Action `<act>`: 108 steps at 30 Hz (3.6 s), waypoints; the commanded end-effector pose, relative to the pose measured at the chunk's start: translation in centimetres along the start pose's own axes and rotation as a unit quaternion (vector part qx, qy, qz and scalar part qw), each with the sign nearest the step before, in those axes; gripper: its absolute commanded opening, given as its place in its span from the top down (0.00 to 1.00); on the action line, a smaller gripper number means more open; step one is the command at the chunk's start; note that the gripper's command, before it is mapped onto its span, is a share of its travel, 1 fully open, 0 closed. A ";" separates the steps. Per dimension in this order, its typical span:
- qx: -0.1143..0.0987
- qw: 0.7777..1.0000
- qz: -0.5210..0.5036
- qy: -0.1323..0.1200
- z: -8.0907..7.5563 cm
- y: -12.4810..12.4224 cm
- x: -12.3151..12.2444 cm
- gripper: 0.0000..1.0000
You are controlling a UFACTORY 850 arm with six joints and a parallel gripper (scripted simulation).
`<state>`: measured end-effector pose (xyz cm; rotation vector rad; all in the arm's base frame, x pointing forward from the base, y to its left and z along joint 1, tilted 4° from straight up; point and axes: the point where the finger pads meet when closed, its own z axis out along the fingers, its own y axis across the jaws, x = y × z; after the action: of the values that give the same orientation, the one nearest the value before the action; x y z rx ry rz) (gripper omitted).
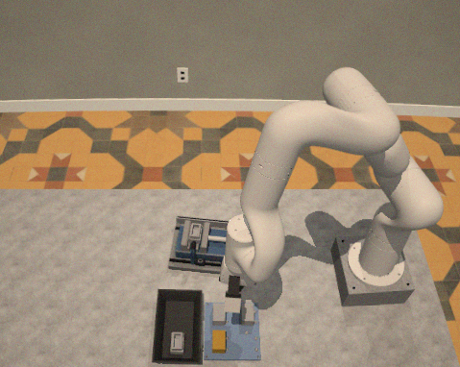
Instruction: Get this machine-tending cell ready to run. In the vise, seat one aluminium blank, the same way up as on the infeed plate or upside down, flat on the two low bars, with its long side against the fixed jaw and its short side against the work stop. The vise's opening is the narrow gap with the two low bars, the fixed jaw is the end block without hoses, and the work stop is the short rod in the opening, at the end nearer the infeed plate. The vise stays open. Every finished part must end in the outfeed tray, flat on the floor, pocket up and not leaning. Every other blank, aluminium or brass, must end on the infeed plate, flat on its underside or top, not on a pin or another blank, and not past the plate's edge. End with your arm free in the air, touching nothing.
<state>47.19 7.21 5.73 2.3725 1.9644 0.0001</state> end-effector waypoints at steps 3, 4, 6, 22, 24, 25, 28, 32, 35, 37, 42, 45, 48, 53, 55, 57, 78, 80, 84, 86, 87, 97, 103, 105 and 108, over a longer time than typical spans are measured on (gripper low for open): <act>-0.001 1.000 0.000 0.000 -0.6 0.1 0.0 1.00; -0.001 1.000 0.000 0.000 -0.7 0.1 0.0 1.00; -0.001 1.000 0.000 0.000 -1.1 0.1 0.0 1.00; -0.001 1.000 0.000 0.000 -4.8 0.1 0.0 1.00; -0.001 1.000 0.000 0.000 -5.3 0.1 0.0 1.00; -0.001 1.000 0.000 0.000 -5.5 0.1 0.0 1.00; -0.001 1.000 0.000 0.000 -6.1 0.1 0.0 1.00; -0.001 1.000 0.000 0.000 -6.5 0.1 0.0 1.00; -0.001 1.000 0.000 0.000 -6.7 0.1 0.0 1.00; -0.001 1.000 0.000 0.000 -6.8 0.1 0.0 1.00; -0.001 1.000 0.000 0.000 -6.8 0.2 0.0 1.00; -0.001 1.000 0.000 -0.001 -6.9 3.7 0.6 1.00; -0.001 1.000 0.000 -0.001 -6.9 5.9 0.8 1.00; -0.001 1.000 0.000 -0.001 -7.0 9.2 1.2 1.00; -0.001 1.000 0.000 -0.001 -6.9 10.7 1.3 1.00; -0.001 1.000 0.000 -0.001 -6.9 12.3 1.4 1.00; -0.001 1.000 0.000 0.000 -6.4 16.3 1.5 1.00; -0.001 1.000 0.000 0.000 -6.2 16.3 1.5 1.00; -0.001 1.000 0.000 0.000 -6.0 16.3 1.5 1.00; -0.001 1.000 0.000 0.000 -5.7 16.3 1.5 1.00; -0.001 1.000 0.000 0.000 -5.6 16.3 1.5 1.00; -0.001 1.000 0.000 0.000 -3.7 16.4 1.5 1.00; -0.001 1.000 0.000 0.000 -2.9 16.4 1.5 1.00; -0.001 1.000 0.000 0.000 -2.5 16.4 1.5 1.00; -0.001 1.000 0.000 0.000 -2.0 16.4 1.6 1.00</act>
<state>63.40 5.79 8.92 2.3727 1.9648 -0.0009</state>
